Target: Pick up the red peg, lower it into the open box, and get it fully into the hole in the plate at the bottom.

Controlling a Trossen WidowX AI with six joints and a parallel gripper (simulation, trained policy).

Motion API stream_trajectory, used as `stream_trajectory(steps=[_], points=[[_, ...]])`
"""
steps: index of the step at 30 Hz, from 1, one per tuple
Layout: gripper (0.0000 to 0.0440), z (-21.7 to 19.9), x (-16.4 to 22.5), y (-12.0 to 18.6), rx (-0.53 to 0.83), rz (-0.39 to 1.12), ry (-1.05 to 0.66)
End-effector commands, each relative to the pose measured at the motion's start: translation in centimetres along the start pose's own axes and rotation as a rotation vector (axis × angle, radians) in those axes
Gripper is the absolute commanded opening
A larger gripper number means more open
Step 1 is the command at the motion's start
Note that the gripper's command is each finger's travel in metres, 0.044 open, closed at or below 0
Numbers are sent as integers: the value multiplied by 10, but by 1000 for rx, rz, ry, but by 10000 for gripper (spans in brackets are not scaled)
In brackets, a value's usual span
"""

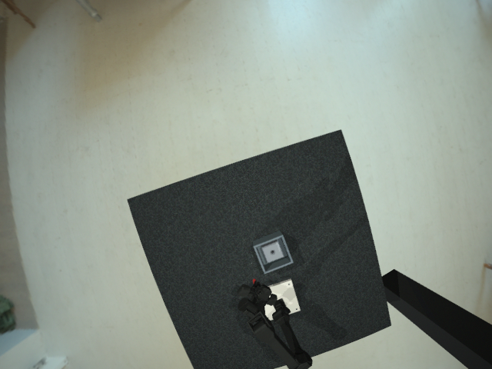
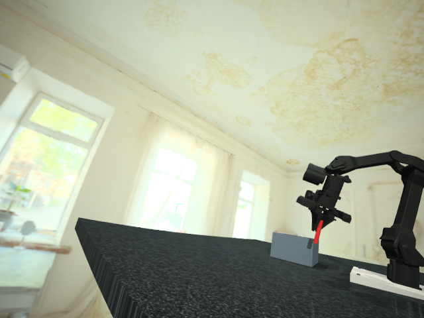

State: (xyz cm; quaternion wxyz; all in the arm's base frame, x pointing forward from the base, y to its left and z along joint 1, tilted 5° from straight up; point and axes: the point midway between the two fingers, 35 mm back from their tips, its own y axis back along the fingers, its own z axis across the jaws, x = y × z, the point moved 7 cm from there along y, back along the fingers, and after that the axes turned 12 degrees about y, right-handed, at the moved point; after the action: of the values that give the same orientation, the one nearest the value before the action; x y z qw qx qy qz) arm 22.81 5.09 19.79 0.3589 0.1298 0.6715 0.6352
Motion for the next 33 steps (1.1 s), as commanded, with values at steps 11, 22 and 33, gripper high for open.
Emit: stream_trajectory(steps=[11, 22, 33], points=[[0, -17, -58, 1, 46, -46, -65], [0, -34, -98, -13, 73, -67, -131], [3, -49, -131, -38, 87, -56, -187]])
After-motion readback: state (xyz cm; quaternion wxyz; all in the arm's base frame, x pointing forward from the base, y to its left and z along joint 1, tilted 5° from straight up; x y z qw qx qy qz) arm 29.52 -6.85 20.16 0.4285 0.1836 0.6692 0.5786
